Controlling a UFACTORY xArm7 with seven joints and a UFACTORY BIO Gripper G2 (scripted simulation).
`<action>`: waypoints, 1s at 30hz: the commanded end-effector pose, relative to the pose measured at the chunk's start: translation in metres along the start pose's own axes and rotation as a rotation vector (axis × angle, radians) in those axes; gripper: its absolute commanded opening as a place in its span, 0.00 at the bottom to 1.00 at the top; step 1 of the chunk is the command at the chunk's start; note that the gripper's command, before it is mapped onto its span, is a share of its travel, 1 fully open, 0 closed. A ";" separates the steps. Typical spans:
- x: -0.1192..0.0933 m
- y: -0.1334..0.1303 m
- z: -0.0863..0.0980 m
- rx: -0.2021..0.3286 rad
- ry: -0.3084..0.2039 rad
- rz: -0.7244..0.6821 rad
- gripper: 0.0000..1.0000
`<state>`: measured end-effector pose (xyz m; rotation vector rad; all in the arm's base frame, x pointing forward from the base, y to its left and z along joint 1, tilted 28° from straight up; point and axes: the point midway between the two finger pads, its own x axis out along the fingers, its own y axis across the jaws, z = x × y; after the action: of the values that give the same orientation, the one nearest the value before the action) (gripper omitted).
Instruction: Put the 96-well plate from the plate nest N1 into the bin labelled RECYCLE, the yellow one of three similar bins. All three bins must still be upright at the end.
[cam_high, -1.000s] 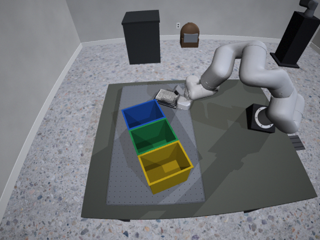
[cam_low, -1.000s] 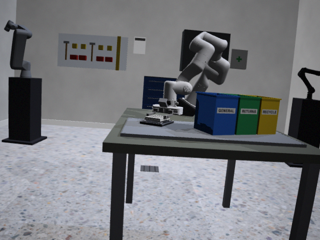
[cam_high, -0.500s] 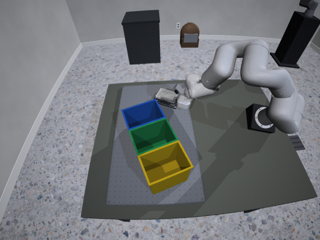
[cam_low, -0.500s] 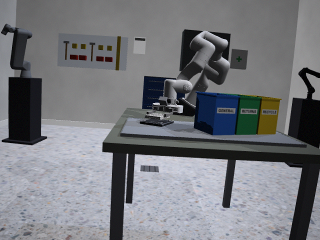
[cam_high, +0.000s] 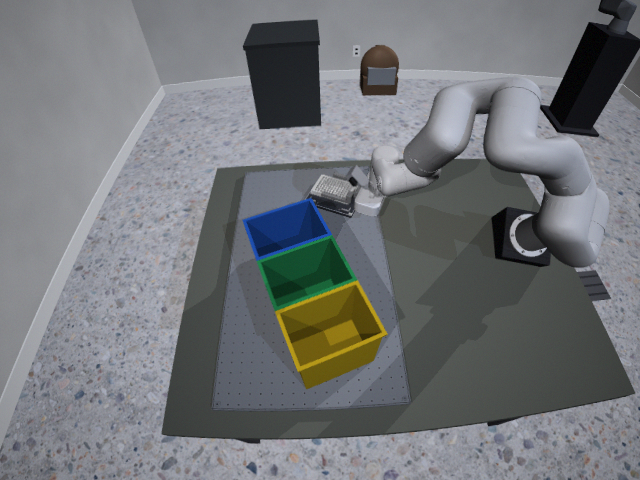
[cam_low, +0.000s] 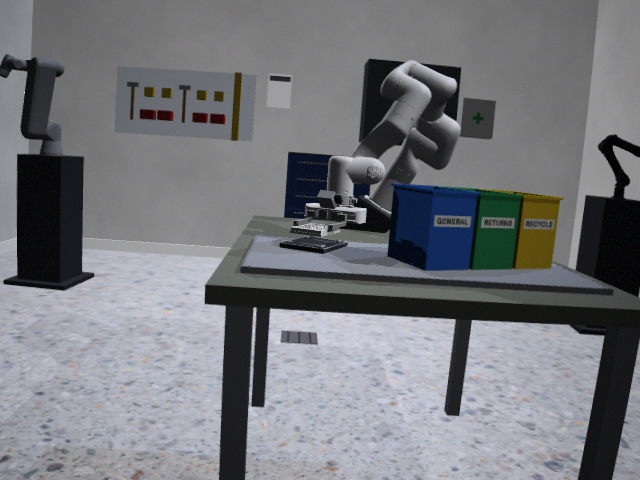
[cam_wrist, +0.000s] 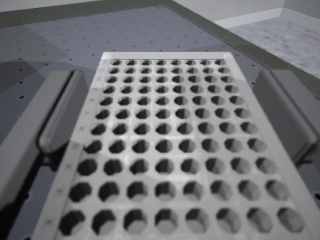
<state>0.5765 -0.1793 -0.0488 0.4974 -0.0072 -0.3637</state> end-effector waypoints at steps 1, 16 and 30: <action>0.001 -0.001 0.010 -0.002 -0.005 0.000 0.00; 0.001 -0.001 0.032 -0.002 -0.005 0.000 0.00; 0.001 -0.001 0.052 -0.002 -0.005 0.000 0.00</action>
<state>0.5723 -0.1994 -0.0105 0.4976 -0.0069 -0.3636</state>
